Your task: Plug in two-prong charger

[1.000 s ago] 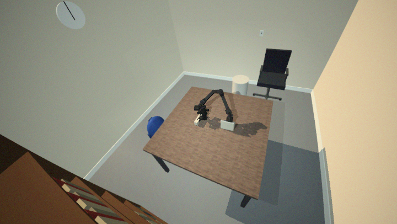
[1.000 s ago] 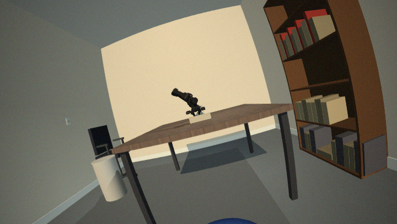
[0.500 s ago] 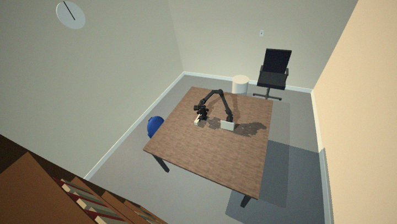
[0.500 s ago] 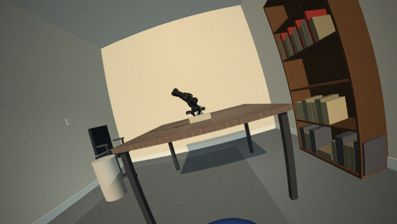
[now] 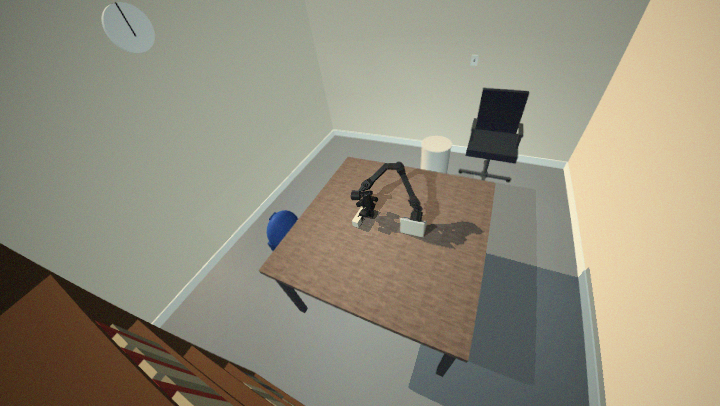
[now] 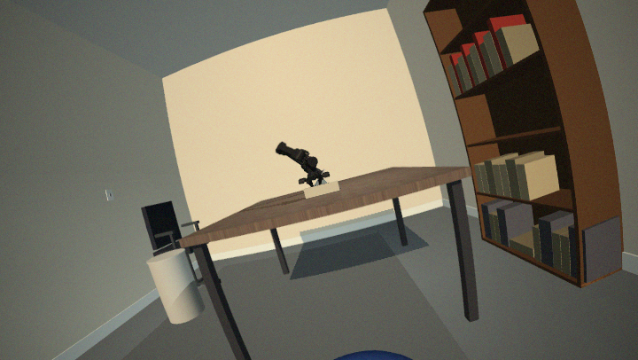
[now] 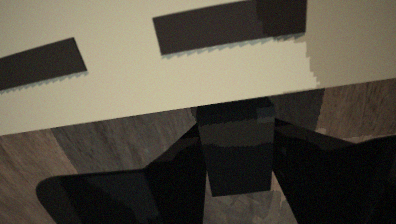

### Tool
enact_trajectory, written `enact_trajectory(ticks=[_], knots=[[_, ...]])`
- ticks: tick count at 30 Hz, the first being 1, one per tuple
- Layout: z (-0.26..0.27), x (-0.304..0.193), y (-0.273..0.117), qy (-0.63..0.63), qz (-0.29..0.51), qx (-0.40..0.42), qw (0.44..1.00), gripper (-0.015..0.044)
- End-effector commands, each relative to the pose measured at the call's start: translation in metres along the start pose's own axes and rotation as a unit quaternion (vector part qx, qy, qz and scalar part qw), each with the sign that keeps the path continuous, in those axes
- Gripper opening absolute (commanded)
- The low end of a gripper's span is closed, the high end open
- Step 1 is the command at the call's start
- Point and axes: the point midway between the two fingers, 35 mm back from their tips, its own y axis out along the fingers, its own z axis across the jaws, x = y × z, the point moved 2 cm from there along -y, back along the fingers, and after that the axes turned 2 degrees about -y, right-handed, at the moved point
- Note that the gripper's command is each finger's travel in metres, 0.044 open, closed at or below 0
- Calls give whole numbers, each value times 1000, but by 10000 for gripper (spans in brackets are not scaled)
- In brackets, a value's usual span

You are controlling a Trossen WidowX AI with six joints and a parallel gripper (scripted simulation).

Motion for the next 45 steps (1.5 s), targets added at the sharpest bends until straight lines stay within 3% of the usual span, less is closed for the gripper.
enact_trajectory(ticks=[1,45], knots=[[-1,2,0,-2,0,-2,1000,0],[-2,18,0,-2,-1,-2,1000,0]])
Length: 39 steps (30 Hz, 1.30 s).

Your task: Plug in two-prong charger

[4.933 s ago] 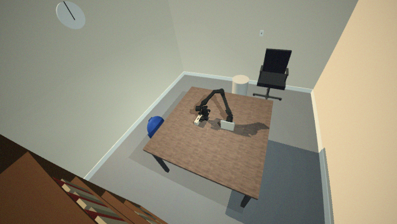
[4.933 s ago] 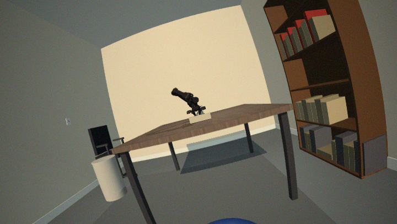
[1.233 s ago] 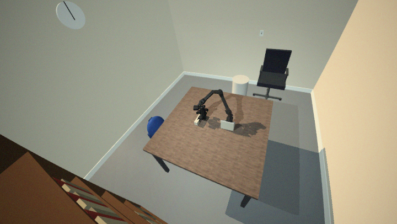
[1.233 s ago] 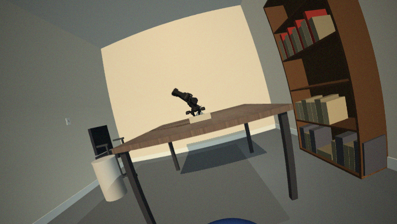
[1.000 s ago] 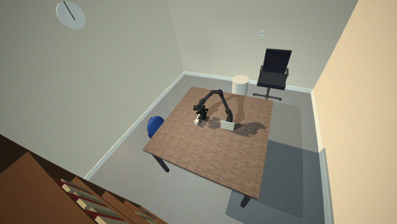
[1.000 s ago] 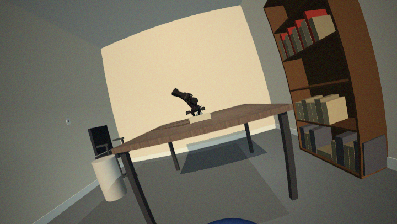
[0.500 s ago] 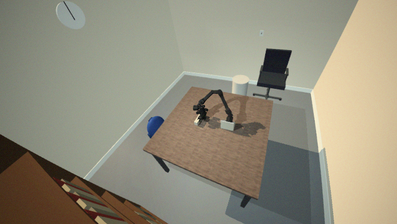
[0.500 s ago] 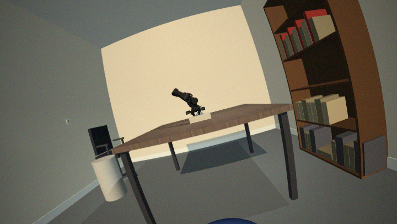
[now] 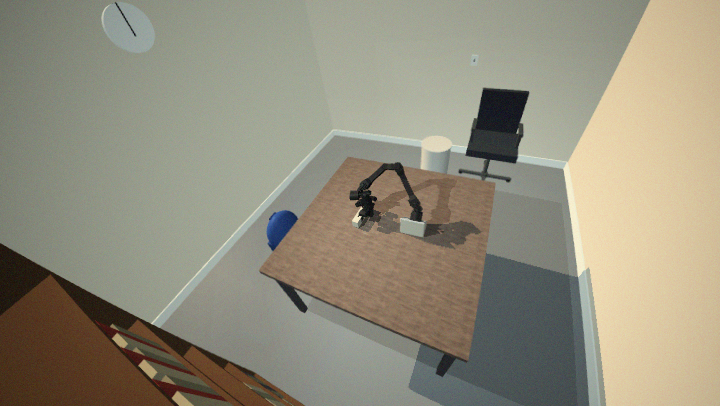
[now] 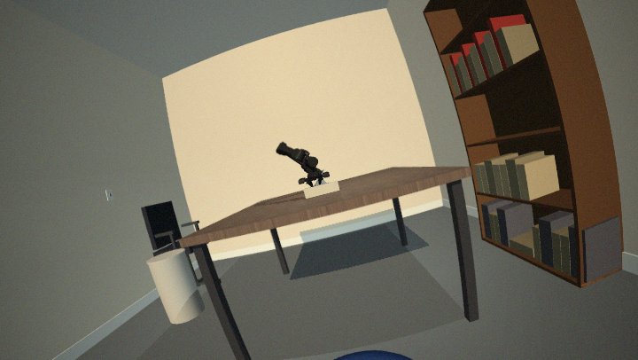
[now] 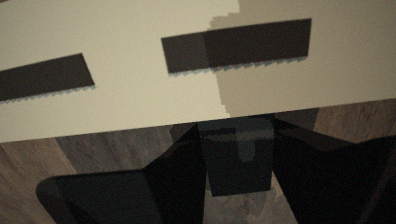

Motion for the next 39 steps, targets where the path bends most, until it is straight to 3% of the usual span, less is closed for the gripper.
enact_trajectory(ticks=[1,39], knots=[[-2,12,0,12,-12,1,1000,0],[-2,9,1,12,-11,1,1000,0]])
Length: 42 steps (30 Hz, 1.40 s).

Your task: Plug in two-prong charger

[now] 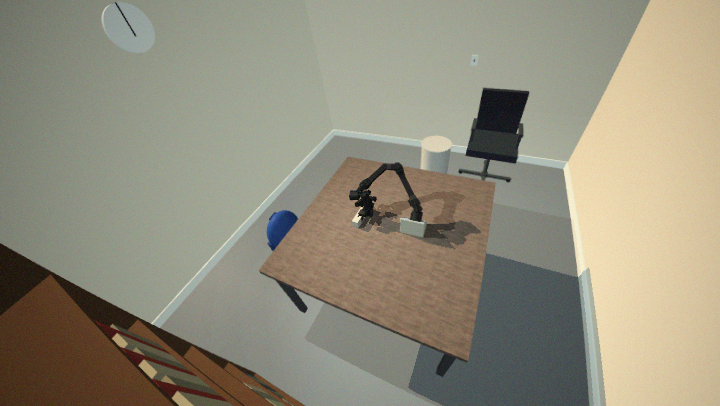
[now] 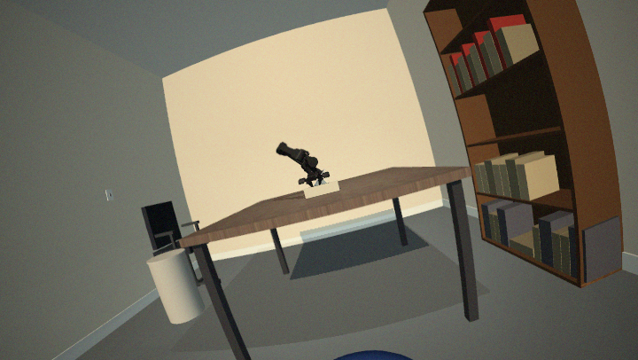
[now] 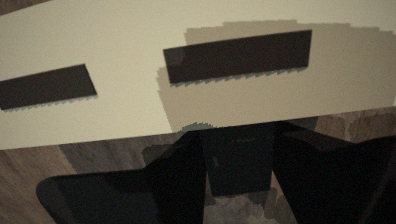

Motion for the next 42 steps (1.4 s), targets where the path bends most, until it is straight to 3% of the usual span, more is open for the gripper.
enact_trajectory(ticks=[1,42], knots=[[-2,6,0,11,-11,0,1000,0],[-2,6,-5,11,-11,0,1000,0]])
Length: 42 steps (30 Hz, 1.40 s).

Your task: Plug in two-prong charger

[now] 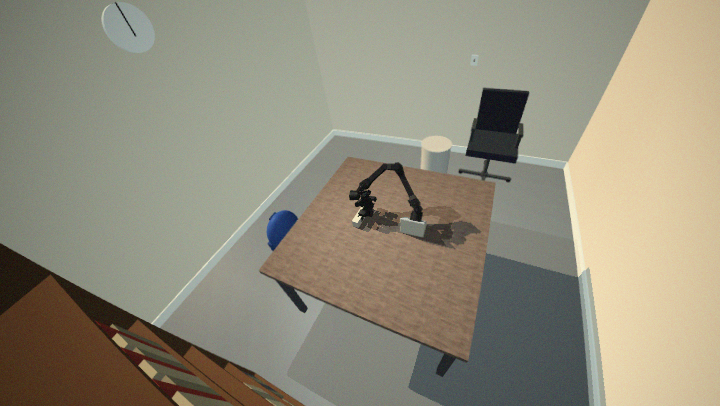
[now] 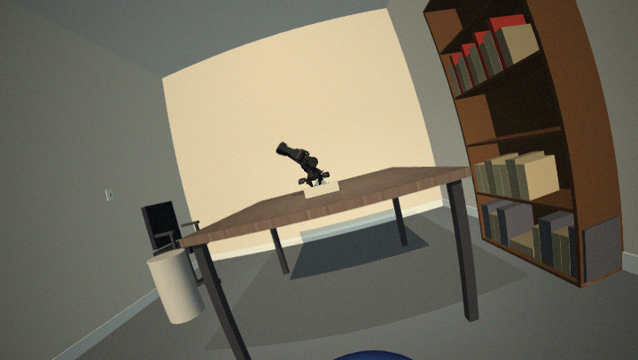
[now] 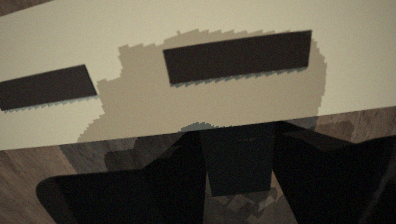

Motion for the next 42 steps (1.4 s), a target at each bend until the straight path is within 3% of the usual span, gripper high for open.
enact_trajectory(ticks=[1,33,42], knots=[[-1,6,-4,9,-10,0,1000,0],[-1,1,-1,1,1,0,1000,0],[-1,1,-1,1,1,0,1000,236]])
